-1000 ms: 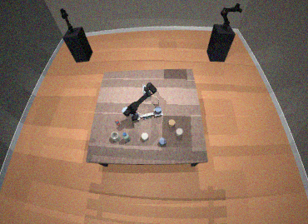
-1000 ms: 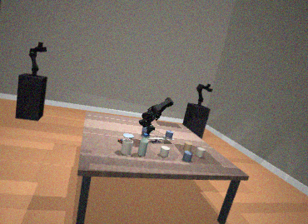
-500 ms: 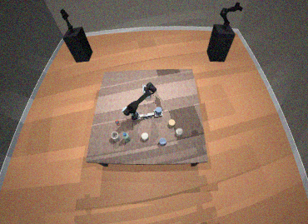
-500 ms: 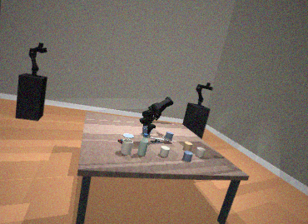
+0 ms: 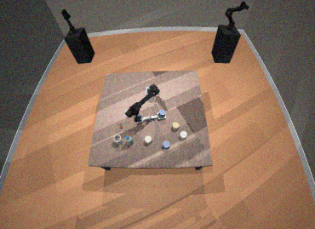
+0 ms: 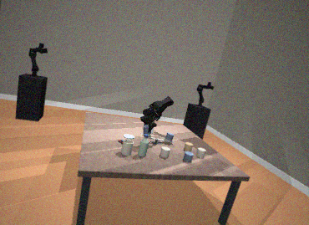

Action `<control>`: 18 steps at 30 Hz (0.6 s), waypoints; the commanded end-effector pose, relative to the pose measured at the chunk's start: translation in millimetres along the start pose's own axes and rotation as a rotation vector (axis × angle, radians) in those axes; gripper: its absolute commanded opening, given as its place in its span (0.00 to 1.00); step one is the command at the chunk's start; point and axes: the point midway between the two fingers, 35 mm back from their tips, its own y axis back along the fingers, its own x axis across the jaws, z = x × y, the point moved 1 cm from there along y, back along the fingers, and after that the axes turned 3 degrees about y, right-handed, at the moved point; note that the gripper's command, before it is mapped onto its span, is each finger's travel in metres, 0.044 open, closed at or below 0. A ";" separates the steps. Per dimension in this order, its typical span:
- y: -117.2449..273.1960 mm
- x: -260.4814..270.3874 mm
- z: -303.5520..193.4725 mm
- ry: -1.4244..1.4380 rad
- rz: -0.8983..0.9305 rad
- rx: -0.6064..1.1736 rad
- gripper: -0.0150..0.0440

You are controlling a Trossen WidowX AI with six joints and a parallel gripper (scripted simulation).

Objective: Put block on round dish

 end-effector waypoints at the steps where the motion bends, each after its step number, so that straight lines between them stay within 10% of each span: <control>1: 12.7 -0.2 6.6 0.006 0.015 -0.026 0.25; 18: 34.7 -2.2 4.6 0.006 0.015 -0.025 0.25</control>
